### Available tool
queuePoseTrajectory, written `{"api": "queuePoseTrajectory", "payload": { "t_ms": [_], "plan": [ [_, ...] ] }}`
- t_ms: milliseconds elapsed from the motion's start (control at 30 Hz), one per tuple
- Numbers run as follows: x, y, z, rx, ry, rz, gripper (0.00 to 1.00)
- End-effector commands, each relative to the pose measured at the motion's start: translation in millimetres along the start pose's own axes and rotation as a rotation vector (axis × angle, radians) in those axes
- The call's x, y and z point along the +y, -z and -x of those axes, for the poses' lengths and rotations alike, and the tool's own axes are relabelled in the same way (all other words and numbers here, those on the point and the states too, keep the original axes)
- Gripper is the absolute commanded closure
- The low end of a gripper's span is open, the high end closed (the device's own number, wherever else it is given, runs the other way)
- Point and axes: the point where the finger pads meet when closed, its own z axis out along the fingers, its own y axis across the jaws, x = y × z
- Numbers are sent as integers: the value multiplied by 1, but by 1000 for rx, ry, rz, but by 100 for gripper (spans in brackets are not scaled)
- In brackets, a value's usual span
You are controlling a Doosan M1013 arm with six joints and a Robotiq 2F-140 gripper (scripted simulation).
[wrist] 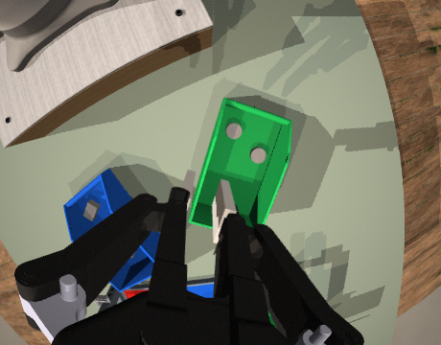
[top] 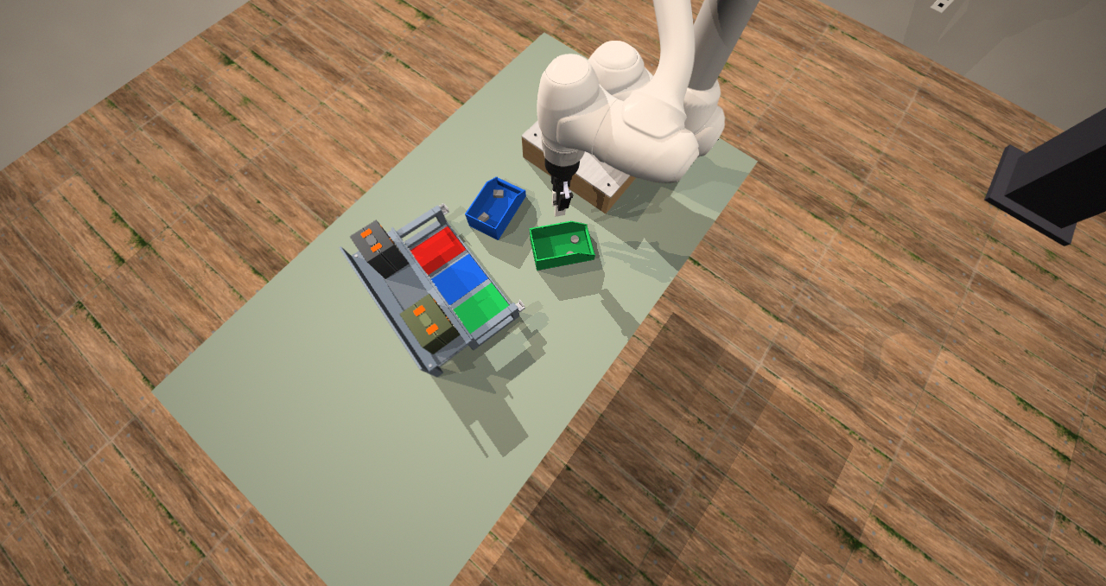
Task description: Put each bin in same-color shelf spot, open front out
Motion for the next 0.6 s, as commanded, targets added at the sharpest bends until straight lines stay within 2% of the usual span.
{"api": "queuePoseTrajectory", "payload": {
  "t_ms": [0,567],
  "plan": [
    [-2,-2,-2,-1,10,-2,76],
    [-2,-3,-2,-1,10,-2,76]
  ]
}}
